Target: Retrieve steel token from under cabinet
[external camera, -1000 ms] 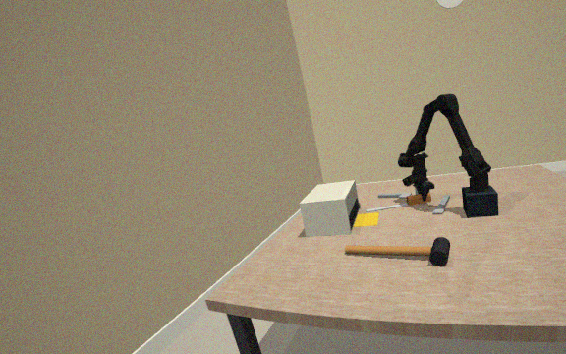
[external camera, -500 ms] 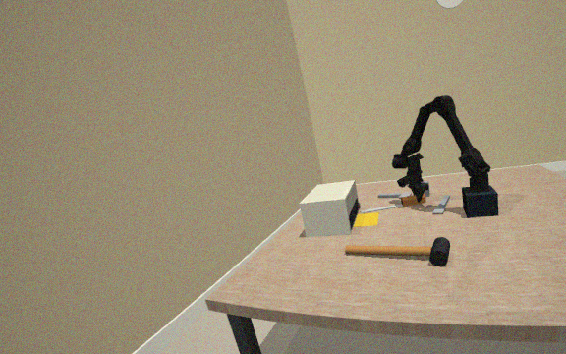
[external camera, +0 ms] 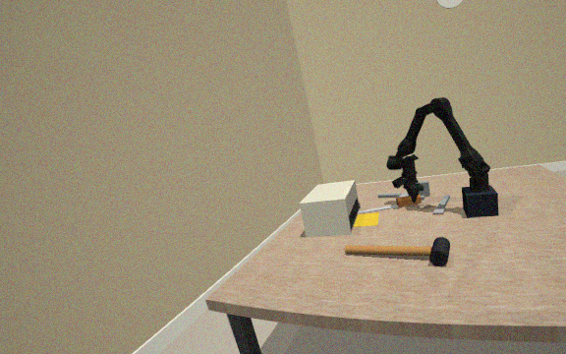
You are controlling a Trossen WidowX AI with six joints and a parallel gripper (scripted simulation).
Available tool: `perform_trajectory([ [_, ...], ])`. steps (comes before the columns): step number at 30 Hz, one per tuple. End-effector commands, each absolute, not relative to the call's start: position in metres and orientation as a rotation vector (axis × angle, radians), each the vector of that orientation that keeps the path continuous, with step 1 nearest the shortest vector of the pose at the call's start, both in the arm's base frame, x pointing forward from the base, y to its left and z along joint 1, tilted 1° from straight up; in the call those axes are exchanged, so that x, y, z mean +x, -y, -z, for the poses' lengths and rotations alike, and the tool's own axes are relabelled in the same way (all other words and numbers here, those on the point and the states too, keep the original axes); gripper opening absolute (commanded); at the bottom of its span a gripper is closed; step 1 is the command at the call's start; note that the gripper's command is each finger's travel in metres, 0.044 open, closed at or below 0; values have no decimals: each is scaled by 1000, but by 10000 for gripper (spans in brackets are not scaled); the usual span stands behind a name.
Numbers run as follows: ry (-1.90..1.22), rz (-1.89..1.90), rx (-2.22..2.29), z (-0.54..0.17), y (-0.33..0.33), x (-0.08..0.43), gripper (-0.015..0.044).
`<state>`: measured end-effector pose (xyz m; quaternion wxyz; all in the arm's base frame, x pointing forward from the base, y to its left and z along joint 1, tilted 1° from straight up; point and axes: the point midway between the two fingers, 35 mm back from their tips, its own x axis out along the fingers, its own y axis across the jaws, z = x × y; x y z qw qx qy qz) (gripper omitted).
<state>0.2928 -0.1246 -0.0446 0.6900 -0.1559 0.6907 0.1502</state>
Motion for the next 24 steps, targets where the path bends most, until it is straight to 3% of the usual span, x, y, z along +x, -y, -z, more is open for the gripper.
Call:
perform_trajectory([
  [1,-1544,-333,-350,45,122,301,0],
  [24,-1541,-334,-350,44,108,330,0],
])
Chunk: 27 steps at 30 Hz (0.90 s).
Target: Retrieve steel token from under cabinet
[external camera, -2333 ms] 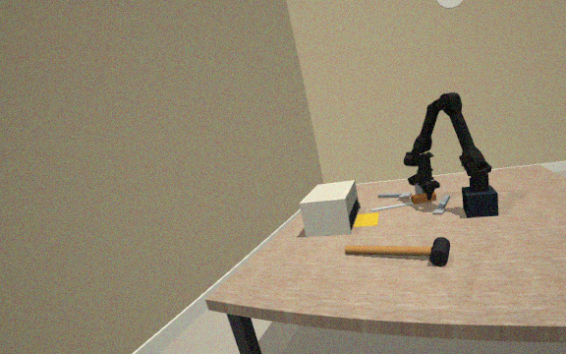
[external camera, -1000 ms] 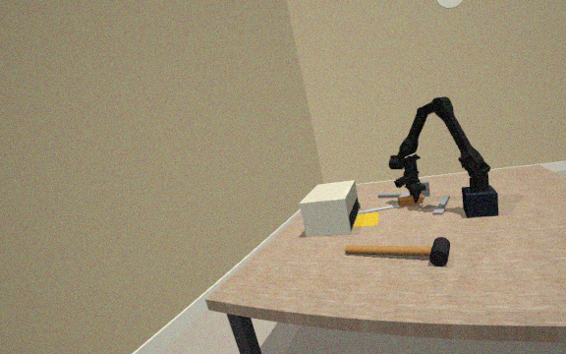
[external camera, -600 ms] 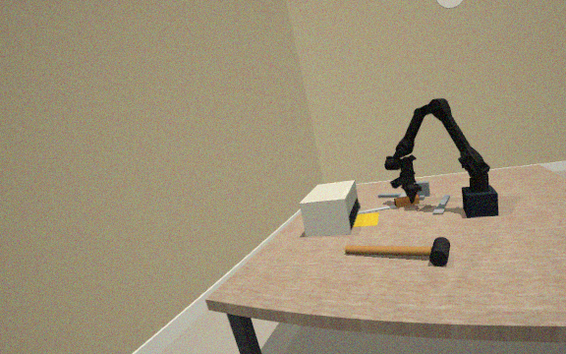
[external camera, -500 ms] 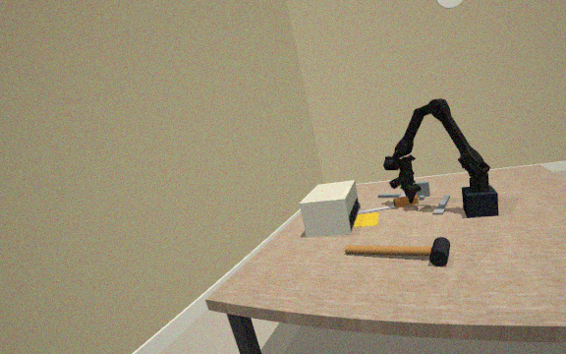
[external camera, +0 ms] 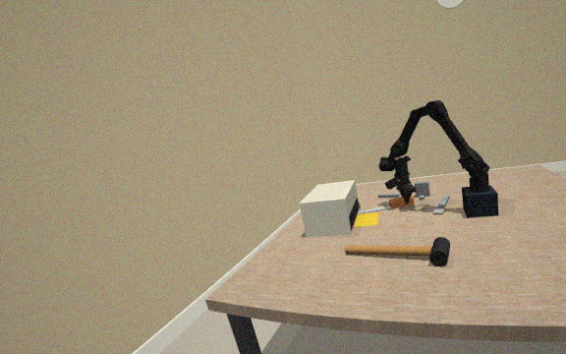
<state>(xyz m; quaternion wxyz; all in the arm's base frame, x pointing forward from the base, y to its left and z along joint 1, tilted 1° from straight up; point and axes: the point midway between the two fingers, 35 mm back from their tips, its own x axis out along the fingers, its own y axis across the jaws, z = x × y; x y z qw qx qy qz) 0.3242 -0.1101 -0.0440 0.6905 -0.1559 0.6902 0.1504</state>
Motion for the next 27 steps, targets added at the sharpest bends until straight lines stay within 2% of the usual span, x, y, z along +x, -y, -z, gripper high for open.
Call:
perform_trajectory([
  [1,-1541,-334,-350,44,107,331,0],
  [27,-1539,-334,-349,43,94,361,0],
])
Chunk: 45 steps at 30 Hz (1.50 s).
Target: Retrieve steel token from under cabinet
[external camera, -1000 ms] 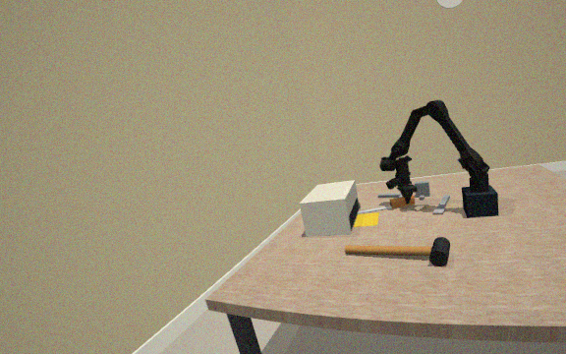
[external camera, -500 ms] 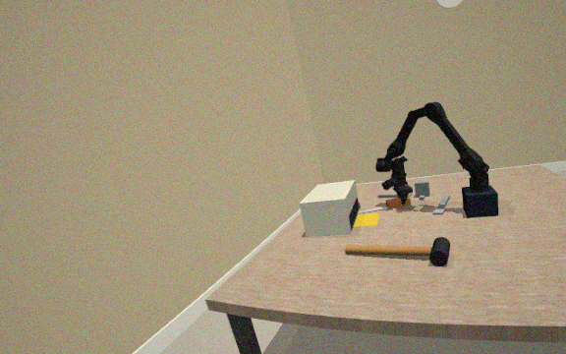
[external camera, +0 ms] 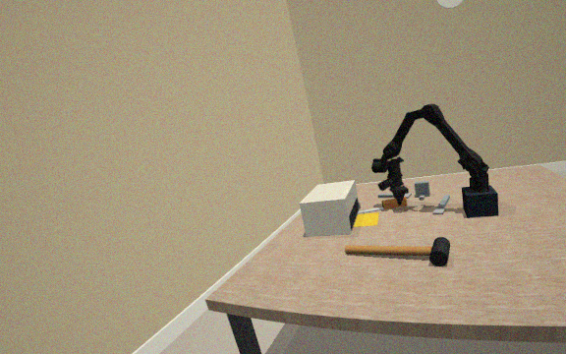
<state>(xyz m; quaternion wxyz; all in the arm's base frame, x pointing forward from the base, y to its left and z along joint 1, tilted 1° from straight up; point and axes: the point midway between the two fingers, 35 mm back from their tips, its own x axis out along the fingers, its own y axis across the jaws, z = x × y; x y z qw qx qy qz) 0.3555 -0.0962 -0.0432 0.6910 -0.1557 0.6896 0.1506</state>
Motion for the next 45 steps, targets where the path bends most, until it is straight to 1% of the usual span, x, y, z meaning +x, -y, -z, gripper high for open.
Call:
perform_trajectory([
  [1,-1539,-334,-349,43,93,362,0],
  [45,-1535,-334,-349,42,73,406,0],
])
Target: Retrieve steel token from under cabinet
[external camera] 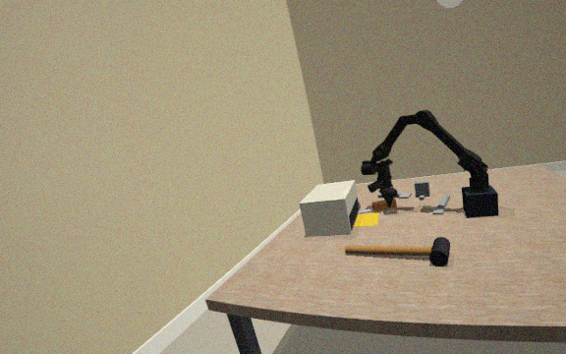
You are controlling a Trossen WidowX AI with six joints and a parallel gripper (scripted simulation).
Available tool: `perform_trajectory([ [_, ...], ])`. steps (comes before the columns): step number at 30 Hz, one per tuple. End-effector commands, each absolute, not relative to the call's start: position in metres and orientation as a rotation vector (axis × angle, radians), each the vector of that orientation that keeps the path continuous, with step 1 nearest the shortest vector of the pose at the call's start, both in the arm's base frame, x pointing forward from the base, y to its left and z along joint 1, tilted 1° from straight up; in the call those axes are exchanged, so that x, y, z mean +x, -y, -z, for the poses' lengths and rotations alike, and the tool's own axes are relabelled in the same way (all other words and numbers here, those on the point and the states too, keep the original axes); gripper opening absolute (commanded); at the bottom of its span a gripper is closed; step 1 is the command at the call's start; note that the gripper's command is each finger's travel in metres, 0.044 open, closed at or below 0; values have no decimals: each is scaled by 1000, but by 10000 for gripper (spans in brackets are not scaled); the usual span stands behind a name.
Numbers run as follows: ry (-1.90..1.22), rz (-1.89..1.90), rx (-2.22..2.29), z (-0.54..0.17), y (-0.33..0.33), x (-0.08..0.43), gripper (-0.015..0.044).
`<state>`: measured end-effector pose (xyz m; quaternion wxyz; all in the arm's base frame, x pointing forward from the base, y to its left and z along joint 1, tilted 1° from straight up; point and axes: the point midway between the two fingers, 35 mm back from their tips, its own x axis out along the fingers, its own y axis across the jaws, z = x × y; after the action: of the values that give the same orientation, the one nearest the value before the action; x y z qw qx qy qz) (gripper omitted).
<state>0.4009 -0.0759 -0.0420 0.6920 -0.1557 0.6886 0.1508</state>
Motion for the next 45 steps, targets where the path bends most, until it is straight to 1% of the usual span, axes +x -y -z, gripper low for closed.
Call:
perform_trajectory([
  [1,-1535,-334,-349,42,73,407,0],
  [18,-1534,-335,-348,41,65,421,0],
  [45,-1535,-336,-347,44,41,410,0],
])
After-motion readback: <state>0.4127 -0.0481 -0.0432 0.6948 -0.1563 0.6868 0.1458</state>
